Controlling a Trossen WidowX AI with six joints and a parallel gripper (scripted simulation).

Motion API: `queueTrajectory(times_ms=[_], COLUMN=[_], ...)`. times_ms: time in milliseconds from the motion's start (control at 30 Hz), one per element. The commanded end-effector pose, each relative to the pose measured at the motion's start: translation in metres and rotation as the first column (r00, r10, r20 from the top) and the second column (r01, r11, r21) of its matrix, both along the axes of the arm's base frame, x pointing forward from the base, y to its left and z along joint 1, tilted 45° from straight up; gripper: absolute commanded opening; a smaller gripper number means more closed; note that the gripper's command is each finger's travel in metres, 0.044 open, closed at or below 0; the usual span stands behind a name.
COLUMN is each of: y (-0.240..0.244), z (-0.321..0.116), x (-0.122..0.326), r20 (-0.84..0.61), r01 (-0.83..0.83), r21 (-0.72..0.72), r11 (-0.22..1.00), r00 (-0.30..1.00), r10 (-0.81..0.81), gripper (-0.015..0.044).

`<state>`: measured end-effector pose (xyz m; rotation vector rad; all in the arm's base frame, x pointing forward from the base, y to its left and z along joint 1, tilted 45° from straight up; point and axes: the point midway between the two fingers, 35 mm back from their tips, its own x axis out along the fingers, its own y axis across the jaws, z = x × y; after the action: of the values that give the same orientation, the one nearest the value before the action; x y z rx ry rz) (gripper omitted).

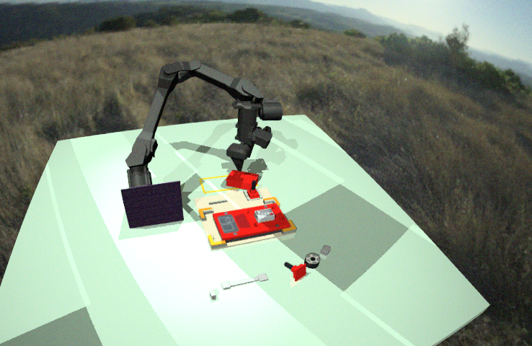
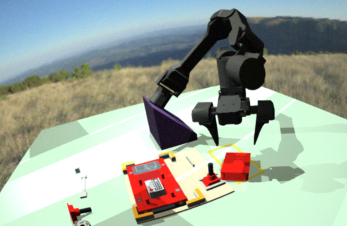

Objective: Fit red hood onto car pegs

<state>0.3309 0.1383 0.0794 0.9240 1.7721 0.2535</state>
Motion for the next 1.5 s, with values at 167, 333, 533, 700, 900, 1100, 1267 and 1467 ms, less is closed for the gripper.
queueTrajectory(times_ms=[167, 333, 533, 700, 900, 1100, 1267, 1467], y=[0.005, 0.008, 0.011, 0.013, 0.016, 0.019, 0.022, 0.024], z=[-0.005, -0.007, -0.010, -0.012, -0.015, -0.018, -0.021, -0.024], x=[-0.001, -0.001, -0.002, -0.002, -0.003, -0.004, -0.004, -0.005], r20=[-0.002, -0.002, -0.002, -0.002, -0.002, -0.002, -0.002, -0.002], r01=[0.002, 0.002, 0.002, 0.002, 0.002, 0.002, 0.002, 0.002], r21=[0.003, 0.003, 0.003, 0.003, 0.003, 0.003, 0.004, 0.004], r11=[1.000, 1.000, 1.000, 1.000, 1.000, 1.000, 1.000, 1.000], r00=[1.000, 1.000, 1.000, 1.000, 1.000, 1.000, 1.000, 1.000], r10=[-0.002, -0.002, -0.002, -0.002, -0.002, -0.002, -0.002, -0.002], gripper=[0.0440, 0.0440, 0.0440, 0.0440, 0.0440, 0.0440, 0.0440, 0.0440])
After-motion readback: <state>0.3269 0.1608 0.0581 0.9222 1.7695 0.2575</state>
